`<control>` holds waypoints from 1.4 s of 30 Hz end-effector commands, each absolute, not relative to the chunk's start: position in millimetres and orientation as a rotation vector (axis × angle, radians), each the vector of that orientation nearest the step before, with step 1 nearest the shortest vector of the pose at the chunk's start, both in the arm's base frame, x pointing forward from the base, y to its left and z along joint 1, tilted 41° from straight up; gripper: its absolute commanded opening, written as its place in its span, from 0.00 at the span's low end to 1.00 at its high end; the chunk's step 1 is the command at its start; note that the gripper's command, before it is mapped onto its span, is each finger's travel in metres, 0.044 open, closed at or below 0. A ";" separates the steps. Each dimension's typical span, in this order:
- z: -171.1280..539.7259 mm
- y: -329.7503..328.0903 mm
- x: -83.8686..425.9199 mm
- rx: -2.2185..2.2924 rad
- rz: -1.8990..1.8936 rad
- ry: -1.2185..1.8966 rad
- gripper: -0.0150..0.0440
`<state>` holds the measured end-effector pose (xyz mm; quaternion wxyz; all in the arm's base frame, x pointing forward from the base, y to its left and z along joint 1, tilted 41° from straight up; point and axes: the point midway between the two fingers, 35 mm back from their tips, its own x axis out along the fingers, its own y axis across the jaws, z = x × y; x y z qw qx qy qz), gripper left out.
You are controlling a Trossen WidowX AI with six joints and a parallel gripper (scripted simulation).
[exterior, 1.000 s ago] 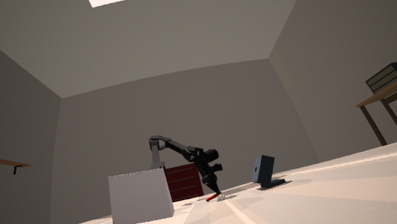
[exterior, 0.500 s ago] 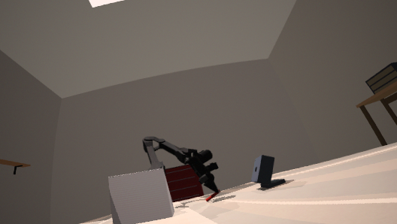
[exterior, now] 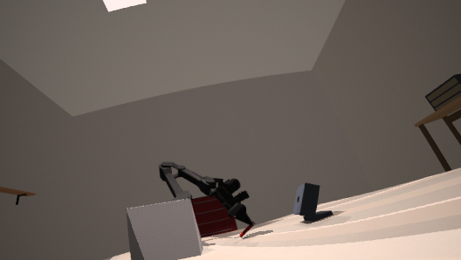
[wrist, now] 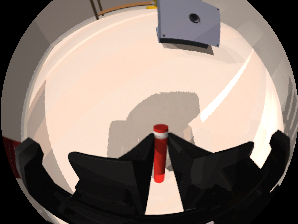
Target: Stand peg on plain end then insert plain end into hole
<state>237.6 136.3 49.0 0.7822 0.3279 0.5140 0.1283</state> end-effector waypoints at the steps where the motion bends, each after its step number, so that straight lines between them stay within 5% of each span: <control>1: 48.9 135.3 233.2 0.714 0.259 1.077 0.34; 42: 59.8 130.9 207.7 0.731 0.124 0.741 0.34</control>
